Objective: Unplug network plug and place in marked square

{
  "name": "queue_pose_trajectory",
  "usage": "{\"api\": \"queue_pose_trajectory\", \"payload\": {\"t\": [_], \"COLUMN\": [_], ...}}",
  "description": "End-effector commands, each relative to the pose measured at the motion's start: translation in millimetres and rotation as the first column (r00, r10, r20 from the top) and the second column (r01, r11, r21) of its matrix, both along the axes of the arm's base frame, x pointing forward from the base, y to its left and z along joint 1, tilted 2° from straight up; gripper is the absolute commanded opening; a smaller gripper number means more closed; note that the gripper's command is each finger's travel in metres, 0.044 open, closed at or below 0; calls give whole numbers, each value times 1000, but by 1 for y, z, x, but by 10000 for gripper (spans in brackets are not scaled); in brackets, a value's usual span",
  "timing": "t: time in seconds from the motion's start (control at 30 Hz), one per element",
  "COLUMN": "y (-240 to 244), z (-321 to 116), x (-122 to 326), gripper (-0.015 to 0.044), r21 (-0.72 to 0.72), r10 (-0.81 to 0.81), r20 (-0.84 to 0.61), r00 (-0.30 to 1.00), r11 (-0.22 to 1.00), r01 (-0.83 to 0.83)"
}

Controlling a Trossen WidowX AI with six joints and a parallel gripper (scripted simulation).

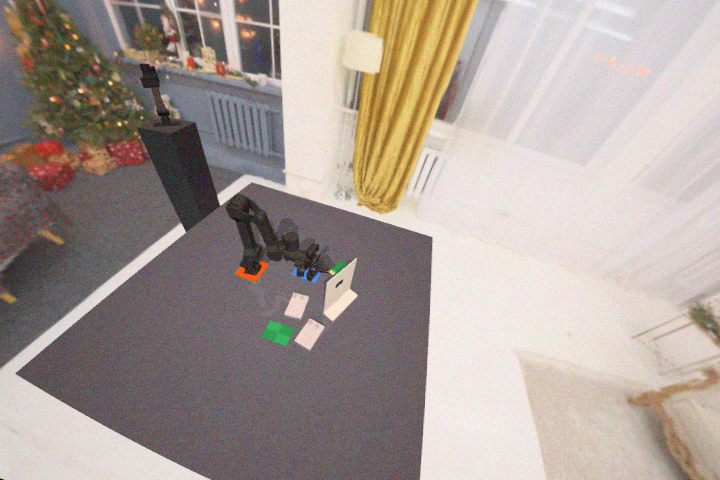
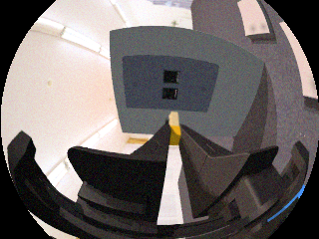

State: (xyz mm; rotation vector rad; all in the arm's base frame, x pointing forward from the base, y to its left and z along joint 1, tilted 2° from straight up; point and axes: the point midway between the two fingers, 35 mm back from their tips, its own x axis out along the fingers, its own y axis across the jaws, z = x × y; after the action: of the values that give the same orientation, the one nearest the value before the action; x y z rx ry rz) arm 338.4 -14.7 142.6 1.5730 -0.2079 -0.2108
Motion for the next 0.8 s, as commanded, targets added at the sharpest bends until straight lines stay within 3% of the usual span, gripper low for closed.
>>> {"api": "queue_pose_trajectory", "payload": {"t": [0.0,0.77], "y": [1,10], "z": [-2,-2], "x": [-3,-13], "gripper": [0,0], "r21": [0,1], "r10": [-5,-5], "r20": [-6,-7], "r00": [1000,1000], "r11": [1000,1000], "r01": [5,5]}}
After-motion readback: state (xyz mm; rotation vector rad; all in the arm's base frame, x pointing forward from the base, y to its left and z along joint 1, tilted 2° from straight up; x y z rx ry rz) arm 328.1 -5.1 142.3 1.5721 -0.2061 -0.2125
